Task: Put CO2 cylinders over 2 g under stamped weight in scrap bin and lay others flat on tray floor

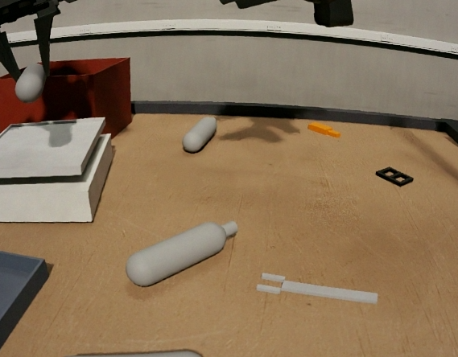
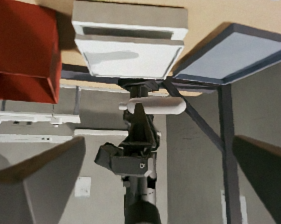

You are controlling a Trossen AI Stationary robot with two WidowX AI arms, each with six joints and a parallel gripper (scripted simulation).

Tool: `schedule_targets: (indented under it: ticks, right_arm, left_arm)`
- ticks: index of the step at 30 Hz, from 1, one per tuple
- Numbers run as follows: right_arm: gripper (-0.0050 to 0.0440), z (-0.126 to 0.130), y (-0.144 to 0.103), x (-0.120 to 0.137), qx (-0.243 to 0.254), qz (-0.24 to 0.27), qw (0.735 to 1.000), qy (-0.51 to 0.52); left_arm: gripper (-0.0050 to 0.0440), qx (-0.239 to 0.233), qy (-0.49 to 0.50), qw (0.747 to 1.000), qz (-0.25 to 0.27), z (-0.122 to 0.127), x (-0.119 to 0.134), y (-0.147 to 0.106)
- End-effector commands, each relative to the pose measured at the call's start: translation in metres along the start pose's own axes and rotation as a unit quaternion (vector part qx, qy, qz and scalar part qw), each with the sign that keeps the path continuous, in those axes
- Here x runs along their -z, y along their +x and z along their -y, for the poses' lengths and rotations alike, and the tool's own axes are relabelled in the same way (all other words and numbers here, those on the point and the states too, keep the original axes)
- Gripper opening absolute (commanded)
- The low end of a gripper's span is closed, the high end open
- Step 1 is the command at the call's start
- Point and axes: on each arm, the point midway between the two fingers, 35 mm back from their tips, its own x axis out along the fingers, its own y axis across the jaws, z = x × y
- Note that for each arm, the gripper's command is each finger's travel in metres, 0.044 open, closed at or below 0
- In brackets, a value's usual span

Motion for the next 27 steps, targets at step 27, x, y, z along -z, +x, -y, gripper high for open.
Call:
schedule_targets:
  ticks: [27]
  right_arm:
    - [0.044,0.0,-0.002,0.009,0.001,-0.014,1.0,0.01]
  left_arm:
    - [-0.005,0.063,0.092,0.993,-0.024,0.11,0.02,0.016]
